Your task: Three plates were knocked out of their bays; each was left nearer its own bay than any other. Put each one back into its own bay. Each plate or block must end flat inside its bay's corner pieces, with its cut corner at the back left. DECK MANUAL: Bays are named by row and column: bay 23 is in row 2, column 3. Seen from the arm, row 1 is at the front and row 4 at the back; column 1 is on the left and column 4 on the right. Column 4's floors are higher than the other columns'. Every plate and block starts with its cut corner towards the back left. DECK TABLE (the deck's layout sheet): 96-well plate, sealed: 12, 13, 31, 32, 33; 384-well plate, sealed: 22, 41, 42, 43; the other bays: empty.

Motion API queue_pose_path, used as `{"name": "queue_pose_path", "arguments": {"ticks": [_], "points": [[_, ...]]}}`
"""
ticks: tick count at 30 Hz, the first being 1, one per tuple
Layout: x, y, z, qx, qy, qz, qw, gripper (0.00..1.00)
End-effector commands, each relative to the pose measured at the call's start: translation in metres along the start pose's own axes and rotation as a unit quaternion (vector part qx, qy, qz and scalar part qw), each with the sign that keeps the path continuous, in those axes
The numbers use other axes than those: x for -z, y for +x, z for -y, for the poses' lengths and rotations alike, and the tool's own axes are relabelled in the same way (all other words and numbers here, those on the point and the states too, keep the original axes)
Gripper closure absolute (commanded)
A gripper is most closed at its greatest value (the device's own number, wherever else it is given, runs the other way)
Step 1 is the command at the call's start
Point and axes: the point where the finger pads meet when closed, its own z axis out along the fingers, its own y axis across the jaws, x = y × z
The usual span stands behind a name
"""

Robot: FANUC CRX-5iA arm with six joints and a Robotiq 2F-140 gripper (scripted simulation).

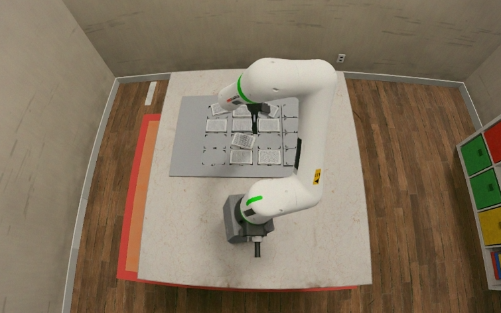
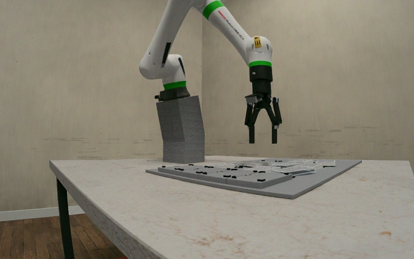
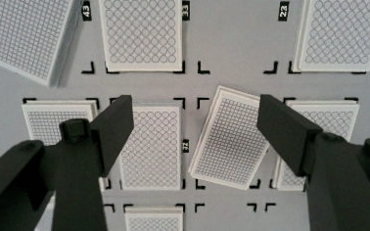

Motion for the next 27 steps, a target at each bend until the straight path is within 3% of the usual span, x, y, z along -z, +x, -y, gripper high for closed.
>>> {"name": "queue_pose_path", "arguments": {"ticks": [1, 27], "points": [[0.002, -0.001, -0.003, 0.000, 0.001, 0.000, 1.000, 0.00], [0.032, -0.013, -0.085, 0.000, 0.001, 0.000, 1.000, 0.00]]}}
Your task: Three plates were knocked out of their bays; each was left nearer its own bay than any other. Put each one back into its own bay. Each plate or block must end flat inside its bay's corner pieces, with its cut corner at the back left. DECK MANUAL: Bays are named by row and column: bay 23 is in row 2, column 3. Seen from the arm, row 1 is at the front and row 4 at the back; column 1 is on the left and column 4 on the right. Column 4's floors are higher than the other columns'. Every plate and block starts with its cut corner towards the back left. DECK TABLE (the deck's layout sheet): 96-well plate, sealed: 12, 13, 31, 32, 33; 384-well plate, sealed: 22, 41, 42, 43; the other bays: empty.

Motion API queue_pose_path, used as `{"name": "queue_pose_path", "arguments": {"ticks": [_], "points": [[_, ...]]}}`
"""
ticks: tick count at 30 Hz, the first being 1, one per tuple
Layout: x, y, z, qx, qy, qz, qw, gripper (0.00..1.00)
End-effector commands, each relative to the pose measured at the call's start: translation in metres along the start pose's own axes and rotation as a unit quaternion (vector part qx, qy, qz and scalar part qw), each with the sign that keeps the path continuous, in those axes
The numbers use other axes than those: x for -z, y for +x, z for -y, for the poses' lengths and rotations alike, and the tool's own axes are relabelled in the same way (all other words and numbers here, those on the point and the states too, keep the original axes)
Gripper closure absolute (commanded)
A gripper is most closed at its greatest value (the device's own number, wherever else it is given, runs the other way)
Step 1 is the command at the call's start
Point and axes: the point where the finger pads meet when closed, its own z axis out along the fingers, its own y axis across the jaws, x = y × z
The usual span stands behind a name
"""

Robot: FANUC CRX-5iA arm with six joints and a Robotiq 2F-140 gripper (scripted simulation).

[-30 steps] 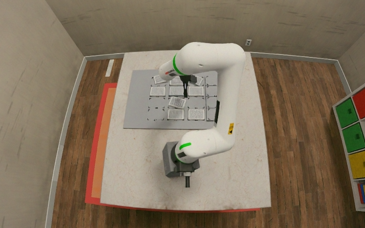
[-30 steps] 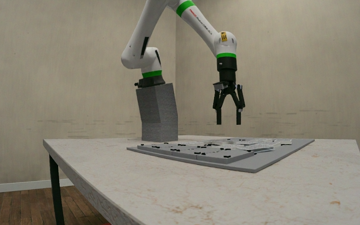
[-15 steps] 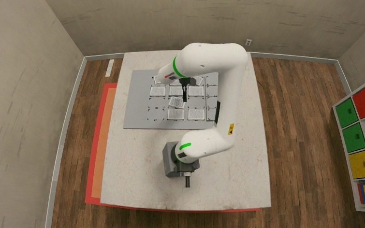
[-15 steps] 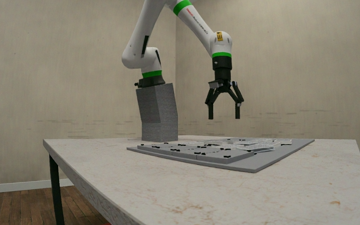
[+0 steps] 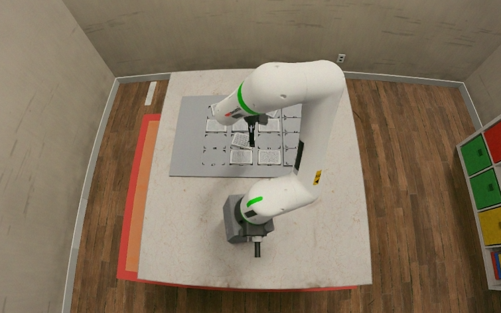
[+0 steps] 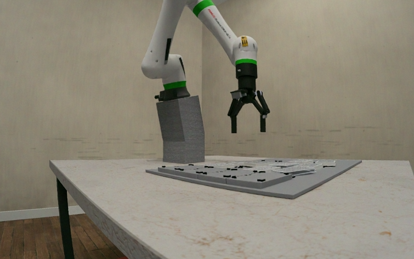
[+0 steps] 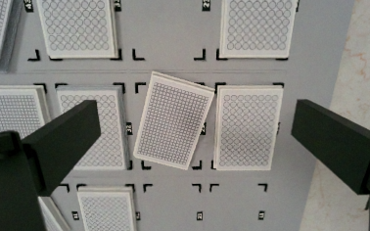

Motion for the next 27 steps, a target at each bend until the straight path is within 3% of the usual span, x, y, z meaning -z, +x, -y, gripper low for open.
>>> {"name": "queue_pose_path", "arguments": {"ticks": [1, 14, 27], "points": [[0.004, -0.002, -0.007, 0.000, 0.001, 0.000, 1.000, 0.00], [0.021, -0.009, -0.055, 0.000, 0.001, 0.000, 1.000, 0.00], [0.033, -0.014, -0.086, 0.000, 0.001, 0.000, 1.000, 0.00]]}}
